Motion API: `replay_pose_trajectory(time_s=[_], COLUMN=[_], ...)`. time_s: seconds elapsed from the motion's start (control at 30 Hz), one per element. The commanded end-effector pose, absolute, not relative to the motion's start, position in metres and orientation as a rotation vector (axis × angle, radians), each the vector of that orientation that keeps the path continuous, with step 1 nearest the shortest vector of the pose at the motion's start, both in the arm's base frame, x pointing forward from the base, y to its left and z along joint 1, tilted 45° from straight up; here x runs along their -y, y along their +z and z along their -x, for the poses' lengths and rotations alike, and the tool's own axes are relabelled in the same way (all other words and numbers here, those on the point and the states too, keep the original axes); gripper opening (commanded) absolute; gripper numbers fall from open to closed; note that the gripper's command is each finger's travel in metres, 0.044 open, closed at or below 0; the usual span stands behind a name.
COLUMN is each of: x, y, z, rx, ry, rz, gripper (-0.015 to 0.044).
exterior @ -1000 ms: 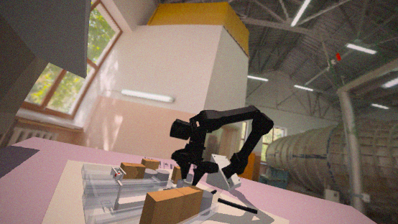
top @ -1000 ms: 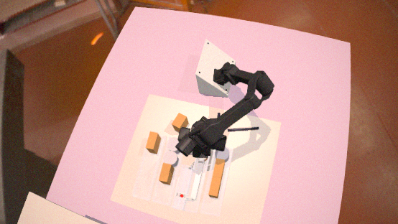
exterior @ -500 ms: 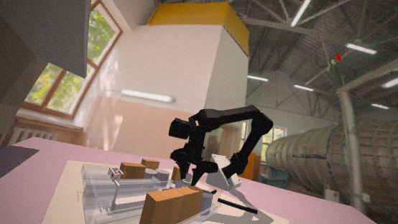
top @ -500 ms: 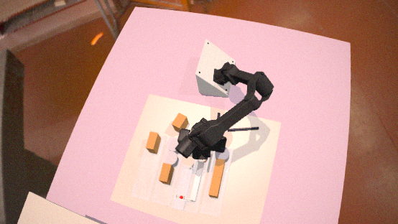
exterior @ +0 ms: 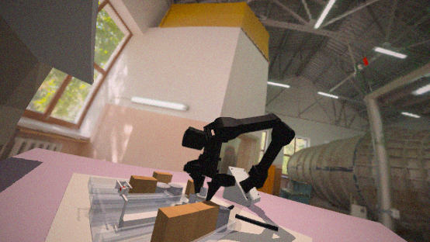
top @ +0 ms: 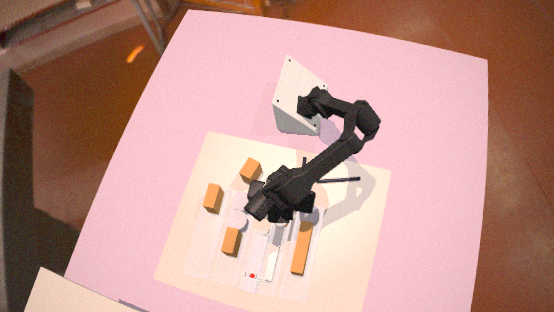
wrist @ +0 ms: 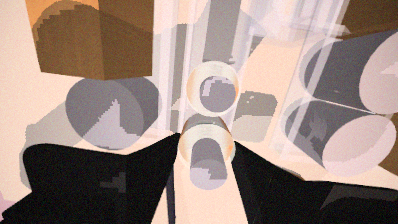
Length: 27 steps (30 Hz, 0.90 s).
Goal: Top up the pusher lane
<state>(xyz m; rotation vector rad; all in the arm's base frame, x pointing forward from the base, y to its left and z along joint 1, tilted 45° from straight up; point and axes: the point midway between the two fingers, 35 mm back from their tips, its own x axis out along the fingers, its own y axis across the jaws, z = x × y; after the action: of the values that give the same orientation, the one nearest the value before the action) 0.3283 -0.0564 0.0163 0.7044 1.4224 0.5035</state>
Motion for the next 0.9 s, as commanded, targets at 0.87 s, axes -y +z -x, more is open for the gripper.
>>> replay_pose_trajectory(time_s=[0.87], x=[0.0599], y=[0.02], z=[-0.3372], rx=[-1.386], ry=[0.504], rz=[-0.701], gripper=[0.0])
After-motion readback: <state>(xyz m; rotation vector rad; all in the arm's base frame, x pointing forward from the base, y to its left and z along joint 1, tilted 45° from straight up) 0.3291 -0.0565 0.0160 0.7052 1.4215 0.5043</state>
